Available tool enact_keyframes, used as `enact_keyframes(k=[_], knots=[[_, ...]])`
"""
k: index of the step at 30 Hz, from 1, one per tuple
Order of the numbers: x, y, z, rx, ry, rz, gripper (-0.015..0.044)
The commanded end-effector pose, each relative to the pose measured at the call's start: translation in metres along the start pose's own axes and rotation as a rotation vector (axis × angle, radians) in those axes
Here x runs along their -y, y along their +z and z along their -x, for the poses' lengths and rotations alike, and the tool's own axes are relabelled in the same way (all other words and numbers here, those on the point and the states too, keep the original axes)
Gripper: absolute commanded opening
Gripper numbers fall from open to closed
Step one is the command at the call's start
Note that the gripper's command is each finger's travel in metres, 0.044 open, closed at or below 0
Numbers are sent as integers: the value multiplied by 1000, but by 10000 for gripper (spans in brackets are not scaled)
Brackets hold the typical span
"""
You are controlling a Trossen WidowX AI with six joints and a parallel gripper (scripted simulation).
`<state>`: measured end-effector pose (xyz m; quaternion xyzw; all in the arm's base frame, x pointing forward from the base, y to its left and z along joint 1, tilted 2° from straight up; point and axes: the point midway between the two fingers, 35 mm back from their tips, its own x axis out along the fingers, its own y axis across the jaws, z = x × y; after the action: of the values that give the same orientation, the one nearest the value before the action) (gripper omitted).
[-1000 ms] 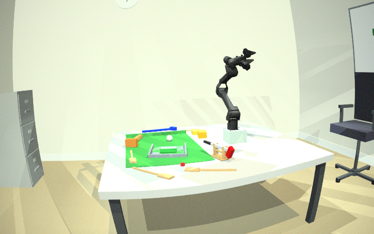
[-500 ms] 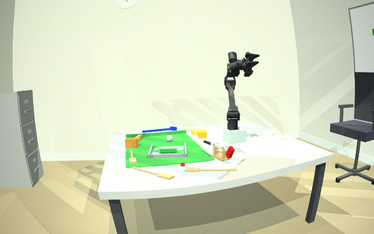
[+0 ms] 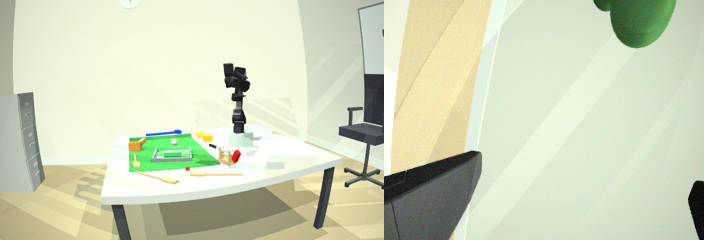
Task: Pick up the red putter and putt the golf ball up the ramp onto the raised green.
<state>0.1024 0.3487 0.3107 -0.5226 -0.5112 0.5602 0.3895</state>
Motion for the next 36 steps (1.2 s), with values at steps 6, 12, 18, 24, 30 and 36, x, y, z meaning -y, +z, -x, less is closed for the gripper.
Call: enact_keyframes(k=[6, 12, 18, 24, 30, 36], knots=[[-125, -78, 15, -283, 387, -523, 440], [-215, -102, 58, -503, 654, -905, 440], [-288, -93, 111, -718, 923, -1280, 440], [-301, -87, 123, -765, 985, -1361, 440], [-319, -86, 119, -765, 985, -1361, 440], [-328, -86, 117, -765, 985, -1361, 440]])
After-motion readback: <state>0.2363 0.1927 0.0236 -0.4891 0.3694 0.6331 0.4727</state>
